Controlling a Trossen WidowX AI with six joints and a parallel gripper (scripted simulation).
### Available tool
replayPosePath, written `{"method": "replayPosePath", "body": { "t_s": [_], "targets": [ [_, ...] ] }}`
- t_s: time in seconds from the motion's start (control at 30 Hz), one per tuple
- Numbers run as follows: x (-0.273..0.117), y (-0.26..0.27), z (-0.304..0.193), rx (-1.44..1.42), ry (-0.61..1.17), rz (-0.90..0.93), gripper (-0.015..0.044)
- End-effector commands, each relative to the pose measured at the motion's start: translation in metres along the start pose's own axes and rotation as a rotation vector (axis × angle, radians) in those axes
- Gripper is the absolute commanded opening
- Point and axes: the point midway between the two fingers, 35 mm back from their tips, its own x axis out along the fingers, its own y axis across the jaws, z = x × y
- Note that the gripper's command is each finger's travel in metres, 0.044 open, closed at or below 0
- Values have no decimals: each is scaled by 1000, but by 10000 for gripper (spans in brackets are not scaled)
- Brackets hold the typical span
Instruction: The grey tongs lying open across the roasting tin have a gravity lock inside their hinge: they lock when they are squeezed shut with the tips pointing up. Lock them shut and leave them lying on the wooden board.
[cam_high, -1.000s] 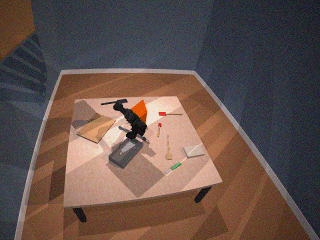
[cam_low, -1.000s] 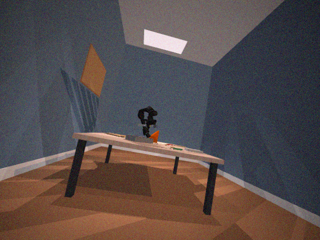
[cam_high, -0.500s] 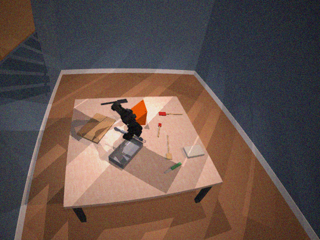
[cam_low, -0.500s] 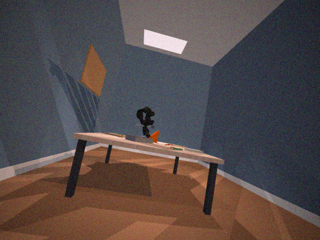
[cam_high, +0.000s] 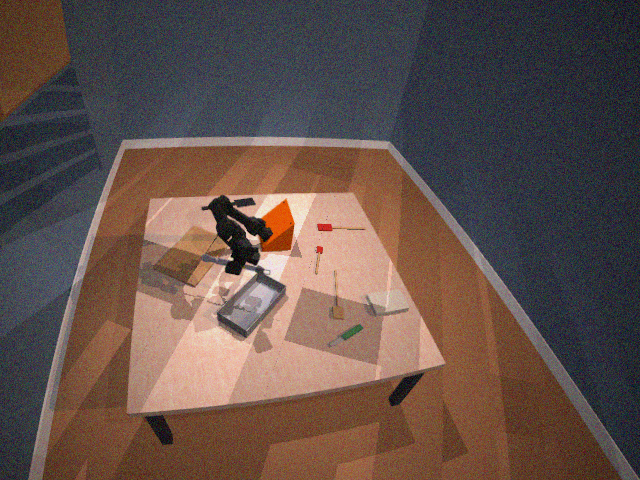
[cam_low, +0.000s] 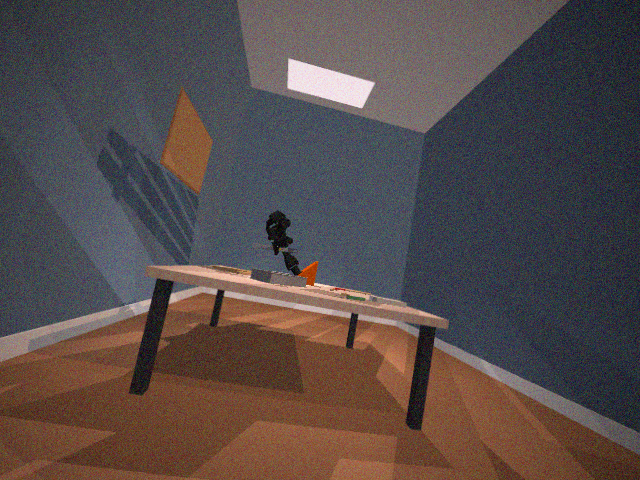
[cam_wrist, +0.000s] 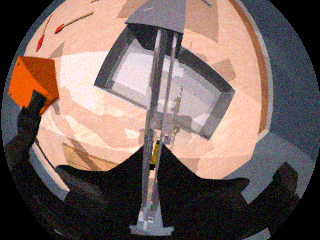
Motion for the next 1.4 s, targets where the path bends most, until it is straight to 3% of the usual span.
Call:
{"method": "replayPosePath", "body": {
  "t_s": [0.0, 0.5, 0.73, 1.37],
  "targets": [
    [-4, 2, -22, -61, 5, -18, -150],
    [-10, 27, -109, -316, 48, -42, -150],
    [-10, 28, -112, -320, 50, -42, -150],
    [-3, 41, -149, 430, 13, -15, -150]
  ]
}}
